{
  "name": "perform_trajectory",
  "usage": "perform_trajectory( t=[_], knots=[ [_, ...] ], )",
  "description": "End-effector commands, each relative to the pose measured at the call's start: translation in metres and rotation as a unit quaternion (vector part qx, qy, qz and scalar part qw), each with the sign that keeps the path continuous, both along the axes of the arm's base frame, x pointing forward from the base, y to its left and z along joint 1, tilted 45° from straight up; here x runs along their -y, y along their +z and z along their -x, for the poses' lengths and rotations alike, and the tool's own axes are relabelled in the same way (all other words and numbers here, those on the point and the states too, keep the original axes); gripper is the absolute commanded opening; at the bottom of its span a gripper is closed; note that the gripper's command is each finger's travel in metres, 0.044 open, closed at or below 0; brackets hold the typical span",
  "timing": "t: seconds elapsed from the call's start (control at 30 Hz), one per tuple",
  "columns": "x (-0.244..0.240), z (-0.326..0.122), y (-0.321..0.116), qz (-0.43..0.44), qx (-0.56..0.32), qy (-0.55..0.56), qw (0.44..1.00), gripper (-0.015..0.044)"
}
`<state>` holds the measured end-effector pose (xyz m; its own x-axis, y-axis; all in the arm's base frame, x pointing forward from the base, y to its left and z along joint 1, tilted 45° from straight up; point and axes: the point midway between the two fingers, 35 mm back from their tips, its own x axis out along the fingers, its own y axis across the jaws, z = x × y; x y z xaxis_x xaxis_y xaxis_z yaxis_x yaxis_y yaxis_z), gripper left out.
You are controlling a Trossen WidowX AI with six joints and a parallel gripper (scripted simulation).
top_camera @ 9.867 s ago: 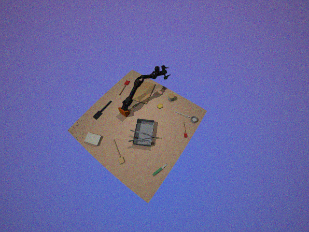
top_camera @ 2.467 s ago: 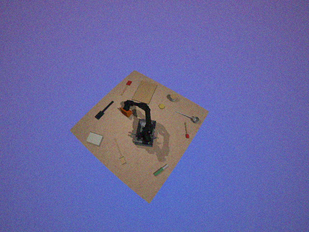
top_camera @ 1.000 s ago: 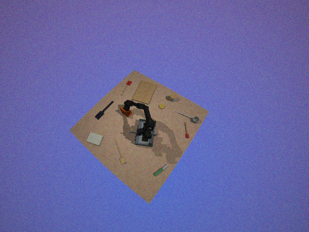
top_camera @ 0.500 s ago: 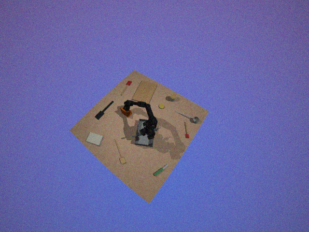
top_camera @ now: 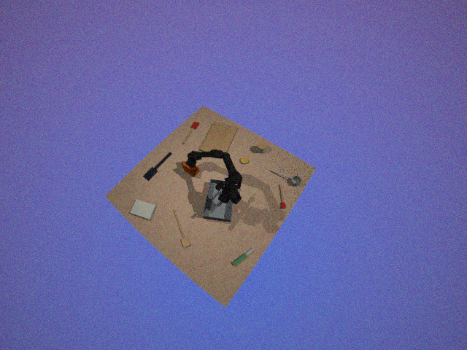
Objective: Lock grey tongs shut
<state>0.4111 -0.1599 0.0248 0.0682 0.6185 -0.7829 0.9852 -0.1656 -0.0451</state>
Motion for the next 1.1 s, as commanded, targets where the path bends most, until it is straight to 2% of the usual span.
perform_trajectory(
  t=[0.0, 0.27, 0.53, 1.07],
  knots=[
    [-0.008, -0.003, 0.013, 0.008, 0.061, 0.066, 0.996, -0.015],
    [-0.024, -0.006, 0.032, 0.021, 0.16, 0.188, 0.969, -0.015],
    [-0.041, -0.007, 0.049, 0.033, 0.256, 0.305, 0.917, -0.015],
    [-0.076, -0.006, 0.084, 0.056, 0.424, 0.512, 0.745, -0.015]
  ],
)
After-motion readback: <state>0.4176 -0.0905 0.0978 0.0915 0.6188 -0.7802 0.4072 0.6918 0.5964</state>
